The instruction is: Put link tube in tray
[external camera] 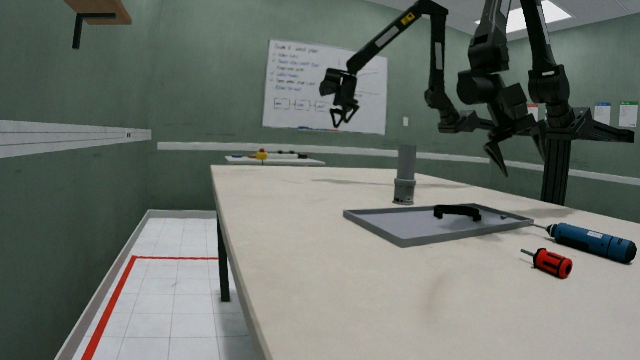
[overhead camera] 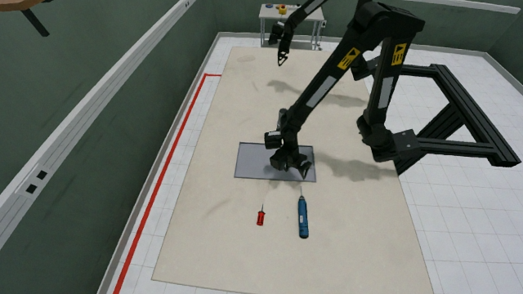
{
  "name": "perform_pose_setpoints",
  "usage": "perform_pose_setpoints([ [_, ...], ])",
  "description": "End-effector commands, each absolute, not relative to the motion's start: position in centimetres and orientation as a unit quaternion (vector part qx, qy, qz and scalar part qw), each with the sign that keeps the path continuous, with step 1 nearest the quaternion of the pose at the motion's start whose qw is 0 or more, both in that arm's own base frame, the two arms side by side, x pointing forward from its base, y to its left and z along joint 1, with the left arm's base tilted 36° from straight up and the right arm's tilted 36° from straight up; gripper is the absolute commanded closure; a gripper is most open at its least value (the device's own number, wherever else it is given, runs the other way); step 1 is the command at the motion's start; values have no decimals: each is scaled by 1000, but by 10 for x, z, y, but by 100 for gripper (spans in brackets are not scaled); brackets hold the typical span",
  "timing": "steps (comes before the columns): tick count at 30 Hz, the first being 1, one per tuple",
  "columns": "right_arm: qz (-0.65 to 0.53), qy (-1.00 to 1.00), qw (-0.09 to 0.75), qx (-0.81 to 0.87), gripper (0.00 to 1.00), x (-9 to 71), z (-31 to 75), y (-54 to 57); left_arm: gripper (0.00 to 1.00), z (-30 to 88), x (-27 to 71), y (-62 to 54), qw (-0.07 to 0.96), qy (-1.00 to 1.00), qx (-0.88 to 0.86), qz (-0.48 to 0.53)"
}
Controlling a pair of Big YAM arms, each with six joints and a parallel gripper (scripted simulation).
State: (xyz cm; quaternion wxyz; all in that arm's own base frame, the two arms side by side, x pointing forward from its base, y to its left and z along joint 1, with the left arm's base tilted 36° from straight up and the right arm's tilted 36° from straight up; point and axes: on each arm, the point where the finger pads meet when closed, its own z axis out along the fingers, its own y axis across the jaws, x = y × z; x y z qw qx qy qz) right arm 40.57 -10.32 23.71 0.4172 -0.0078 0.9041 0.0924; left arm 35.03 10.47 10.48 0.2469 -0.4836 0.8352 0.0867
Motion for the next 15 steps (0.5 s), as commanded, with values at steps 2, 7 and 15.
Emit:
perform_pose_setpoints([
  [2,67,869,452,-186,0,395,287,-29,0,127,391,58,329,883,-329,67],
  [7,65,848,463,-250,0,385,299,2,0,135,404,34,359,891,-272,60],
  [15,60,761,492,-419,0,343,327,79,0,164,430,-40,439,890,-113,42],
])
